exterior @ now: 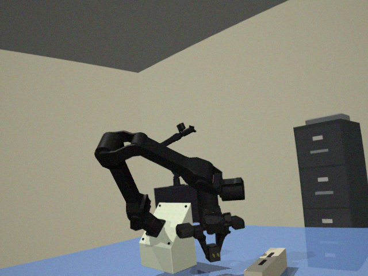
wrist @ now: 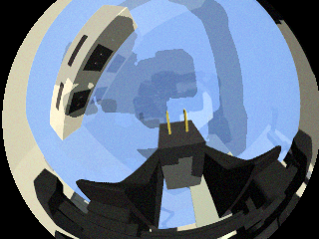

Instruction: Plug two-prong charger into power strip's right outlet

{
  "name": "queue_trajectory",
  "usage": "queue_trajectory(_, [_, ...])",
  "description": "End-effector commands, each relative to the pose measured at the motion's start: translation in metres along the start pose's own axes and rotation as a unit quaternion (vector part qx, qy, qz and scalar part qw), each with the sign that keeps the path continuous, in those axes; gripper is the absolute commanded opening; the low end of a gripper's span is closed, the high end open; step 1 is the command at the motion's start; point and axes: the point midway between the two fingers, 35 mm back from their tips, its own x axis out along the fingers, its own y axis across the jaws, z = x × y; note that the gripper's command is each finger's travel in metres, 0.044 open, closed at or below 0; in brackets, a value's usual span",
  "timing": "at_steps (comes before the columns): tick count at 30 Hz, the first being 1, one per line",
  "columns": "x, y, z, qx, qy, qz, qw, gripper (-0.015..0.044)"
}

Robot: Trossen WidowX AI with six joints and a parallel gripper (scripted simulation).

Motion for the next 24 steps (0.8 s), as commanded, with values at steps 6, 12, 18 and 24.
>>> queue_trajectory(6, [0.006, 0.003, 0.007, -0.052, -0.001, -0.004, 0.999, 0.0000])
queue_trajectory(12, [0.009, 0.004, 0.010, -0.088, -0.001, -0.006, 0.996, 0.0000])
queue_trajectory(18, [0.012, 0.004, 0.014, -0.125, -0.002, -0.008, 0.992, 0.0000])
queue_trajectory(24, [0.016, 0.005, 0.018, -0.161, -0.002, -0.011, 0.987, 0.0000])
